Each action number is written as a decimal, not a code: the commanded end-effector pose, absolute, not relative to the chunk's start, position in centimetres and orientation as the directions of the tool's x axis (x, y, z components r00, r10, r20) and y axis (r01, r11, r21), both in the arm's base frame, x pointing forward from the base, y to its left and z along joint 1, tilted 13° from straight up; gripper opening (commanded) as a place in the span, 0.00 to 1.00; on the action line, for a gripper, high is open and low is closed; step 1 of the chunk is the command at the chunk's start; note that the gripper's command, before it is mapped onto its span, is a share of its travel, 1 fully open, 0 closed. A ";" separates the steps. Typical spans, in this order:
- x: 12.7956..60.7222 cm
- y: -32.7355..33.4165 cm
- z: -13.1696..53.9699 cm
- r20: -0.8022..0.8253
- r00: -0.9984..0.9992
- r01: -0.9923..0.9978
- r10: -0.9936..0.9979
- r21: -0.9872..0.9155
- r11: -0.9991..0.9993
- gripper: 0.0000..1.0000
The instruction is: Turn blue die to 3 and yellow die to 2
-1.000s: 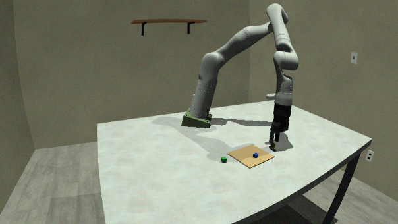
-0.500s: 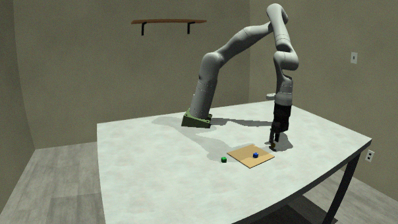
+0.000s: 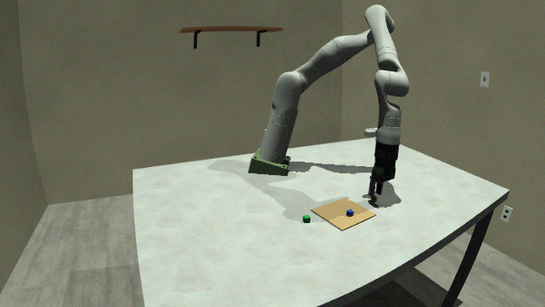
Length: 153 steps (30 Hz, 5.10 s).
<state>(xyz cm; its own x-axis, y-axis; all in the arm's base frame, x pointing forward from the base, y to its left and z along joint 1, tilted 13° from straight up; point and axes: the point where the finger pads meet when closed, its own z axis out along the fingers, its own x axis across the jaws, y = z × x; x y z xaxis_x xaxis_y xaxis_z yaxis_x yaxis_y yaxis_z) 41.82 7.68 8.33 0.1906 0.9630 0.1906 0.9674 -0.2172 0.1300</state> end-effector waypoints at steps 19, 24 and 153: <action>41.9 7.7 8.4 0.191 0.191 0.967 0.963 0.131 -0.218 0.64; 41.9 7.7 8.4 0.191 0.191 0.967 0.963 0.131 -0.218 0.64; 42.2 8.0 6.6 0.191 0.191 0.967 0.963 0.131 -0.218 0.34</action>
